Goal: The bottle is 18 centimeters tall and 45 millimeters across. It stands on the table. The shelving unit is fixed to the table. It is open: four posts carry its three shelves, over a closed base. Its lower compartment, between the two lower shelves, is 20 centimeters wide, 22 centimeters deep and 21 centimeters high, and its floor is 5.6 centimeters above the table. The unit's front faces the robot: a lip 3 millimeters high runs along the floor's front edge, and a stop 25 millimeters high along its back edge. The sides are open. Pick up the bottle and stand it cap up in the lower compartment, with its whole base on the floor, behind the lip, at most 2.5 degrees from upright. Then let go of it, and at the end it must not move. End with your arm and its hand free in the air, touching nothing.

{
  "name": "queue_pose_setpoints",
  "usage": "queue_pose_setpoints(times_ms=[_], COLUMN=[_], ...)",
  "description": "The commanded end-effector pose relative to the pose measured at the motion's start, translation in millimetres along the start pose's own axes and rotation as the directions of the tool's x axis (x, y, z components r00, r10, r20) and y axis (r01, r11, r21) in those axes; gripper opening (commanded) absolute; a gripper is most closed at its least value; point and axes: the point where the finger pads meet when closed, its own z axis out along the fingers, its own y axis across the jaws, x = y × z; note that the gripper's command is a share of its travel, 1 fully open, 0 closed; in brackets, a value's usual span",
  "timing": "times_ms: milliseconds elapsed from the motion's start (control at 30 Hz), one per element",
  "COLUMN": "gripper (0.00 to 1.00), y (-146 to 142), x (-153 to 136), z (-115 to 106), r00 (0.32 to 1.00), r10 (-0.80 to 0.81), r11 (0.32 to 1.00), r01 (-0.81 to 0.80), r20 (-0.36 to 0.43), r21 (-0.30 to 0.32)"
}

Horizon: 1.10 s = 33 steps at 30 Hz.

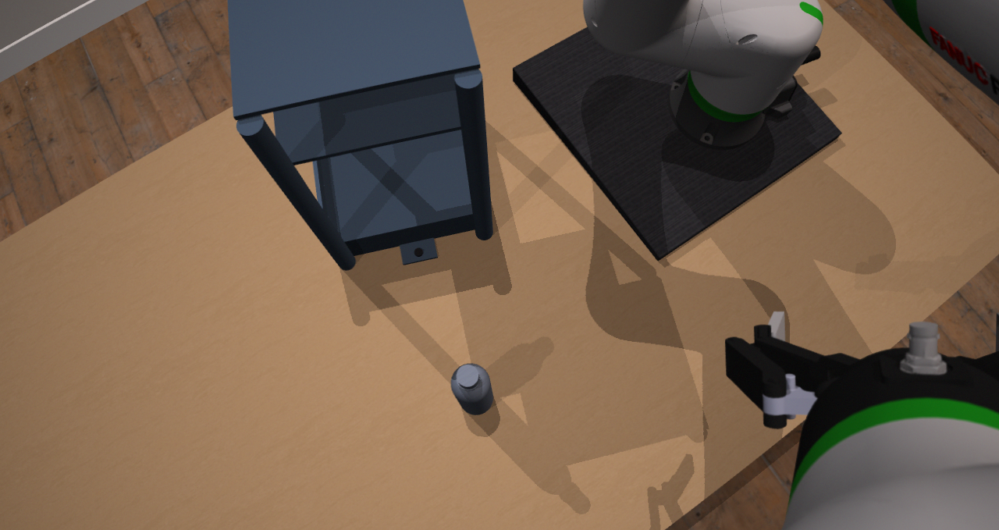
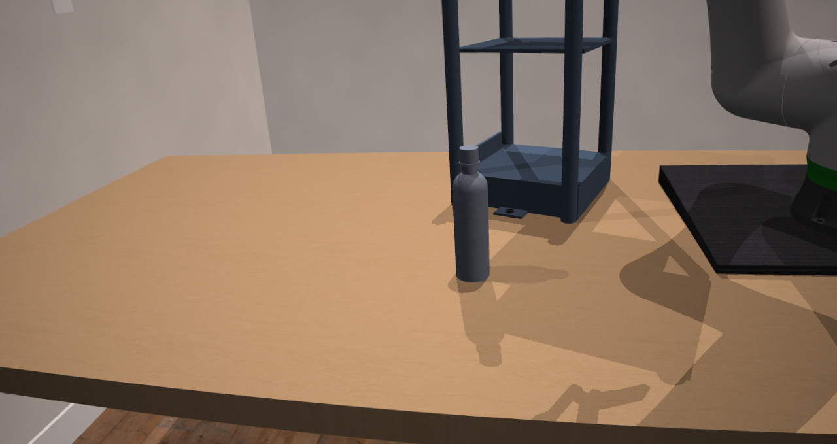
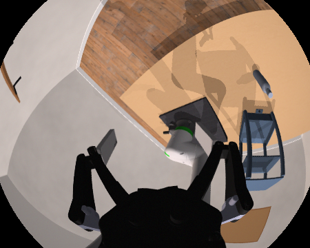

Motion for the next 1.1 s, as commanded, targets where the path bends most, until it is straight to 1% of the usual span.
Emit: queue_pose_setpoints(times_ms=[0,67,100,133,167,333,500,567,600,667,800,1067], gripper=[1.0,1.0,1.0,1.0,1.0,1.0,1.0,1.0,1.0,1.0,1.0,1.0], y=[-0.8,-0.3,2.9,10.8,22.9,47.0,78.3,78.3,98.1,110.0,140.4,207.7], x=[-0.1,0.2,2.3,7.1,13.6,23.8,33.2,33.2,37.2,39.0,41.6,38.4], z=[-1.2,-1.3,-1.4,-2.0,-3.0,-5.7,-9.8,-9.8,-12.7,-14.5,-19.4,-31.8], r00=[1.0,1.0,1.0,0.996,0.984,0.946,0.877,0.877,0.826,0.794,0.707,0.497], r10=[0.001,0.005,0.029,0.084,0.161,0.292,0.429,0.429,0.502,0.54,0.626,0.755], r11=[1.0,1.0,1.0,0.996,0.987,0.956,0.902,0.902,0.863,0.838,0.77,0.612], r01=[-0.001,-0.005,-0.029,-0.084,-0.16,-0.29,-0.427,-0.427,-0.5,-0.539,-0.627,-0.769], r20=[0.002,0.0,-0.012,-0.04,-0.078,-0.144,-0.216,-0.216,-0.256,-0.278,-0.33,-0.427], r21=[0.002,0.002,0.004,0.008,0.016,0.033,0.06,0.06,0.077,0.088,0.117,0.186])
